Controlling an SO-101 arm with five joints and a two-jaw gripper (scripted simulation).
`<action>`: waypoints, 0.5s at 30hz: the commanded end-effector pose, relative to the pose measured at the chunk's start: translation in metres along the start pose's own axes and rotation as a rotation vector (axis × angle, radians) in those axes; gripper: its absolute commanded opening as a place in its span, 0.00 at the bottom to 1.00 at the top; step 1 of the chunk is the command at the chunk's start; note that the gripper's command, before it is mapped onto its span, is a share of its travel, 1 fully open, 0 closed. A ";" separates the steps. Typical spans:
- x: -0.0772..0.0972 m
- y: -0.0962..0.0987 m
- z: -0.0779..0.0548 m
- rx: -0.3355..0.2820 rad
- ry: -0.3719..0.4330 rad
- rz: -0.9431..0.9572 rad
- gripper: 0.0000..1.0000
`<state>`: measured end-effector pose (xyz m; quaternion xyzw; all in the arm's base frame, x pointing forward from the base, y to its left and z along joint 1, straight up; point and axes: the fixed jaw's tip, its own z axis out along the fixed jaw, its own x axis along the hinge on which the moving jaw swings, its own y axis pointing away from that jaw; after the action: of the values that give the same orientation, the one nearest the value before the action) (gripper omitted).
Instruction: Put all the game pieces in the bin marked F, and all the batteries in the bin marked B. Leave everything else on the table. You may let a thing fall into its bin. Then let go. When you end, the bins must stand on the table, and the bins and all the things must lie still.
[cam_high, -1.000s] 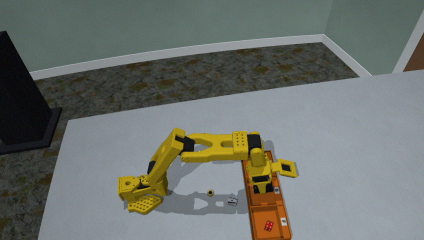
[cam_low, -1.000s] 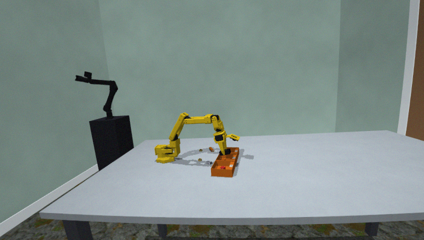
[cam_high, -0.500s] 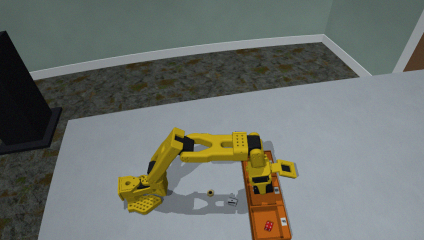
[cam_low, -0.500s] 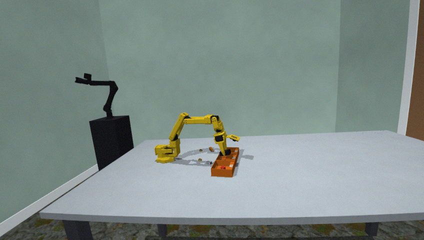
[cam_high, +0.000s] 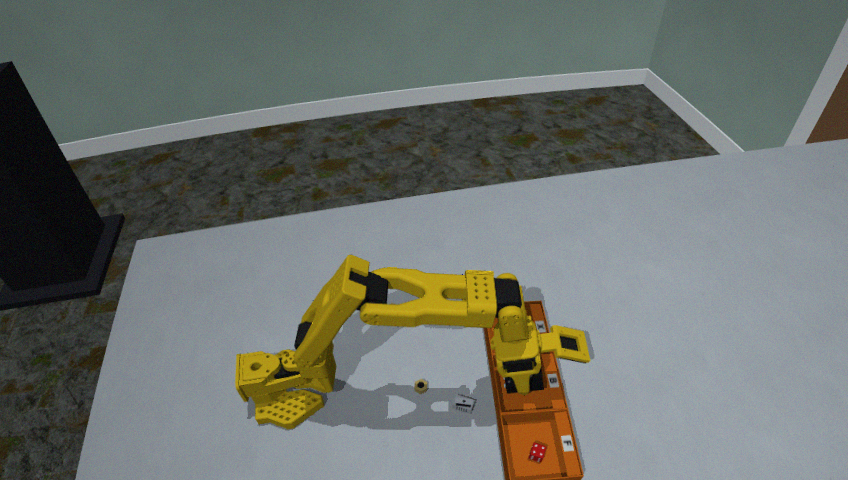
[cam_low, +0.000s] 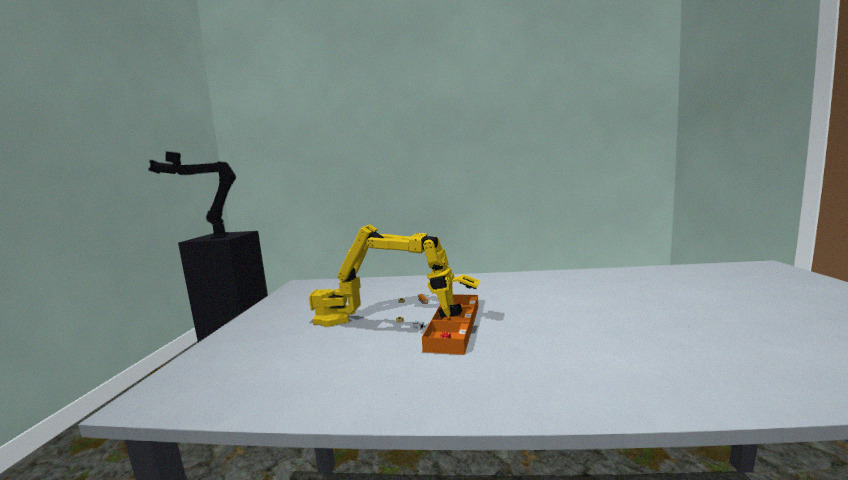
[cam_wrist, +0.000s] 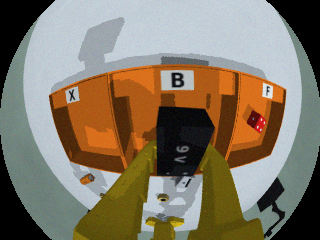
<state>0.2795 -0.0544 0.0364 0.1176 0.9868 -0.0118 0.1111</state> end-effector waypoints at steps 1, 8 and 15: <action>-0.014 -0.002 -0.016 0.000 -0.102 0.004 0.00; -0.013 -0.002 -0.015 0.000 -0.102 0.004 0.00; -0.014 -0.002 -0.020 0.000 -0.127 0.004 0.00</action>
<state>0.2793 -0.0544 0.0358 0.1175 0.9857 -0.0127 0.1205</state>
